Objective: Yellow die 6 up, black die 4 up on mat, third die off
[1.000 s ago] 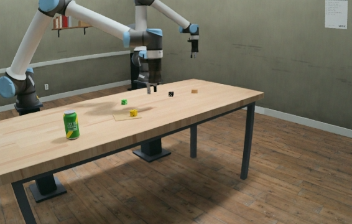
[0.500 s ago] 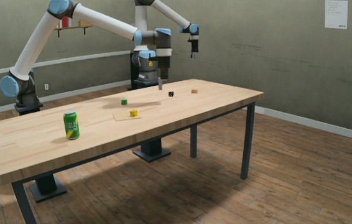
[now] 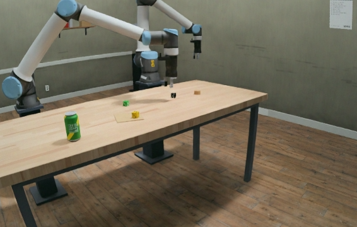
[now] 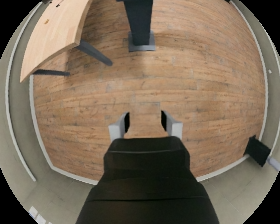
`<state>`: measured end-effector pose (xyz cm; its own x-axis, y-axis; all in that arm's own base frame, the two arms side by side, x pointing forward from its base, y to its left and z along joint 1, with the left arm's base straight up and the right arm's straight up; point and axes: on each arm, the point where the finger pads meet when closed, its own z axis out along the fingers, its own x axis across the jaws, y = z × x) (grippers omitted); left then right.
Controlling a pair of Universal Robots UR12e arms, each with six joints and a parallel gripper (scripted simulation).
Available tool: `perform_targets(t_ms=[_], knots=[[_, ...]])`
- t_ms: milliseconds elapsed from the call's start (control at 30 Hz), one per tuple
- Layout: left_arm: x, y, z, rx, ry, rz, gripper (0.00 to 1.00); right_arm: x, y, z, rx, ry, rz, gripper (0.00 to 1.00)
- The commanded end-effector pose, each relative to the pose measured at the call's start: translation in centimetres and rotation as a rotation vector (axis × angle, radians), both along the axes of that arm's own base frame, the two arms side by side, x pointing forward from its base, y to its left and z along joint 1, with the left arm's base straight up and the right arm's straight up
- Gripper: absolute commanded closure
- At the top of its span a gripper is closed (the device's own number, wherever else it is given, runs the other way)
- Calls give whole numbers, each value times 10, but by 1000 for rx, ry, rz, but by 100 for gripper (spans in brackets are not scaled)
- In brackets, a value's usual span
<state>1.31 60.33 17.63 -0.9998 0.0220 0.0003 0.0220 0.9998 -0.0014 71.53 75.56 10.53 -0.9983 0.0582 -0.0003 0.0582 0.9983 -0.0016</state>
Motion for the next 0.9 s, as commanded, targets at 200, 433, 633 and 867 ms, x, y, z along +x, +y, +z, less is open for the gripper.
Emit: perform_targets(t_ms=[200, 433, 633, 867], knots=[[0, 1, 1, 2, 0, 0, 0, -14, 33, 2, 2, 0, 235, 0], [0, 1, 1, 2, 0, 0, 0, -27, 56, 2, 2, 0, 395, 0], [0, 1, 1, 2, 0, 0, 0, -31, 65, 2, 2, 0, 455, 0], [0, 1, 1, 2, 0, 0, 0, -36, 73, 2, 2, 0, 513, 0]])
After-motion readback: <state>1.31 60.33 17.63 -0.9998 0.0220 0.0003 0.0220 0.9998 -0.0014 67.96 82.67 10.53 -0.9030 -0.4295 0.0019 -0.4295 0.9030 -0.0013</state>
